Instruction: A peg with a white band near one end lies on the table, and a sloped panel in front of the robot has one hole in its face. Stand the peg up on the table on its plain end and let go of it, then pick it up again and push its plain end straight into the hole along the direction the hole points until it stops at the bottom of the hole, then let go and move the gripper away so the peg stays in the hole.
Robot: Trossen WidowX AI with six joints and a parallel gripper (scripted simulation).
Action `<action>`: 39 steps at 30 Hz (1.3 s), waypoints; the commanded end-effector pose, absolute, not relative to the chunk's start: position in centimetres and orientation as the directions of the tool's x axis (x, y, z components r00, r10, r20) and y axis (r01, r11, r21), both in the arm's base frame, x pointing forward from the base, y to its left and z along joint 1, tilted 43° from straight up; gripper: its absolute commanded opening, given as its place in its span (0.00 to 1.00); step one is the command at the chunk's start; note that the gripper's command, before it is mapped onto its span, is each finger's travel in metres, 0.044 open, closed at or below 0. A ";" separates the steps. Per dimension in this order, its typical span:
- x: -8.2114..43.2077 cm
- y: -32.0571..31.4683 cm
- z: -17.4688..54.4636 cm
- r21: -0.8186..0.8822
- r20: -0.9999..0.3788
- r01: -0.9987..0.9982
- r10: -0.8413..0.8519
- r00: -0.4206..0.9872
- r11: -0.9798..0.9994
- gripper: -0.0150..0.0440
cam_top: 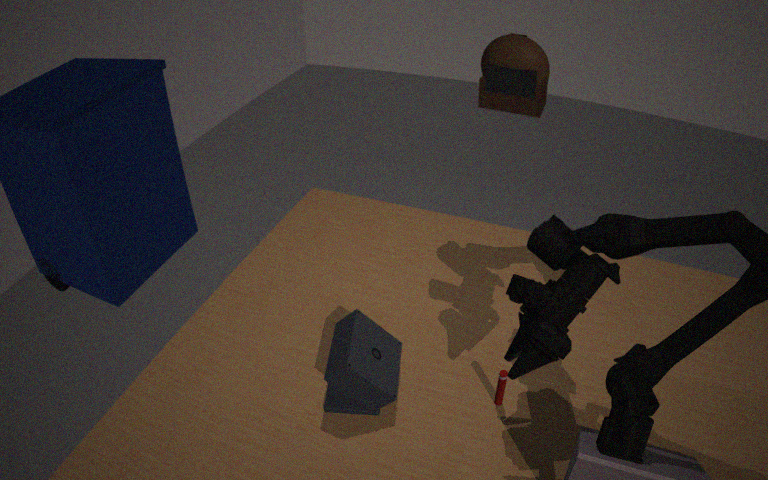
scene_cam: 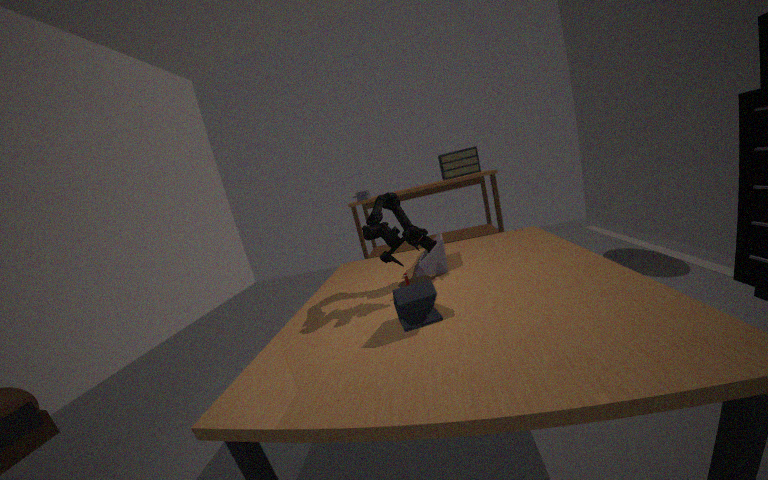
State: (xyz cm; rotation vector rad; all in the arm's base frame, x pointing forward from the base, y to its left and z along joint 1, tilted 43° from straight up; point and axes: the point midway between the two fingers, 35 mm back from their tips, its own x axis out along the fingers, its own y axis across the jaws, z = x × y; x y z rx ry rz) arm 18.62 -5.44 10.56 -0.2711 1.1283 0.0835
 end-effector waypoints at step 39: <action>21.2 -7.3 11.1 -0.661 -0.737 -0.188 -0.676 -0.023 0.727 1.00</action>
